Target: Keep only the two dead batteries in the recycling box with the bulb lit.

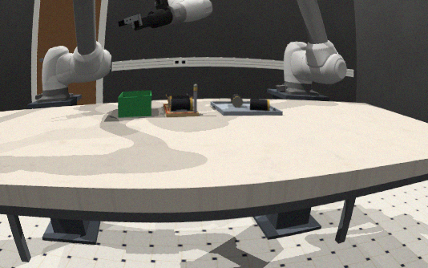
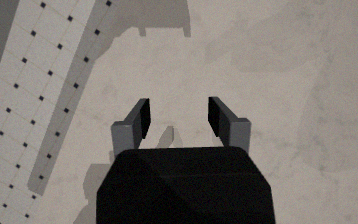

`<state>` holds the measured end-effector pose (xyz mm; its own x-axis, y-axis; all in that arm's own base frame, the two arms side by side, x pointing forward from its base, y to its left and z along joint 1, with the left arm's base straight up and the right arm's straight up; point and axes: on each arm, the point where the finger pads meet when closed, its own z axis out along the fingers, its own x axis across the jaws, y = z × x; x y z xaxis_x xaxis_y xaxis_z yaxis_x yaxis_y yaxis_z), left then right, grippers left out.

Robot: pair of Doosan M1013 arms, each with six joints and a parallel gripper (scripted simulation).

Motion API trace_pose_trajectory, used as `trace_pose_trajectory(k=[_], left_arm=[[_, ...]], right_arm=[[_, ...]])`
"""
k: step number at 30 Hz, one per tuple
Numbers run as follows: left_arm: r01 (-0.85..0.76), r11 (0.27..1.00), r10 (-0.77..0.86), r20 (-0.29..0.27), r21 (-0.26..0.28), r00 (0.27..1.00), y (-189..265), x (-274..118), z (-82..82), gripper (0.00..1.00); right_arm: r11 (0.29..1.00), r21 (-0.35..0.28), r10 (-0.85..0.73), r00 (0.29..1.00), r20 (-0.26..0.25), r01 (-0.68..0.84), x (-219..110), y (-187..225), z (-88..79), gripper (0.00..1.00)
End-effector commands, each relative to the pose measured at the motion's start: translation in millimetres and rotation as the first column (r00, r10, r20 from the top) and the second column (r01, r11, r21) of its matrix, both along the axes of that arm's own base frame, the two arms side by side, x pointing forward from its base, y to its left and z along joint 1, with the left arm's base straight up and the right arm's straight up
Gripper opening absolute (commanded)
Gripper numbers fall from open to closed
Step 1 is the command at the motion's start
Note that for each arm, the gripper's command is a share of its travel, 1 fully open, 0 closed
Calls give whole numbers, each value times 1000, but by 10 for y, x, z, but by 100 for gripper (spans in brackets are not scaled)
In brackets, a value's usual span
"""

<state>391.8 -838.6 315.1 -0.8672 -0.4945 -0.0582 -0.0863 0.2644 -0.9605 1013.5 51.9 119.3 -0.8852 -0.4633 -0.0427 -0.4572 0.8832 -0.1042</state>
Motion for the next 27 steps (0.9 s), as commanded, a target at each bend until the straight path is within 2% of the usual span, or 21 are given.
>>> trace_pose_trajectory(k=[1,19,22,25,27], left_arm=[[0,1000,0,1,-2,1000,-2,1,15,100],[1,1000,-1,0,2,1000,-5,4,7,100],[20,999,-20,-11,45,1000,-46,45,-89,100],[68,986,-63,-40,151,997,-107,148,-323,100],[89,976,-80,-53,197,995,-116,194,-423,100]], right_arm=[[1000,1,0,1000,2,0,5,2,21,100],[1000,1,-1,1000,2,1,4,-2,22,100],[1000,1,-11,1000,1,11,-11,-50,30,100],[999,3,-41,999,-2,41,-57,-193,55,100],[997,5,-77,997,-6,77,-115,-360,84,100]])
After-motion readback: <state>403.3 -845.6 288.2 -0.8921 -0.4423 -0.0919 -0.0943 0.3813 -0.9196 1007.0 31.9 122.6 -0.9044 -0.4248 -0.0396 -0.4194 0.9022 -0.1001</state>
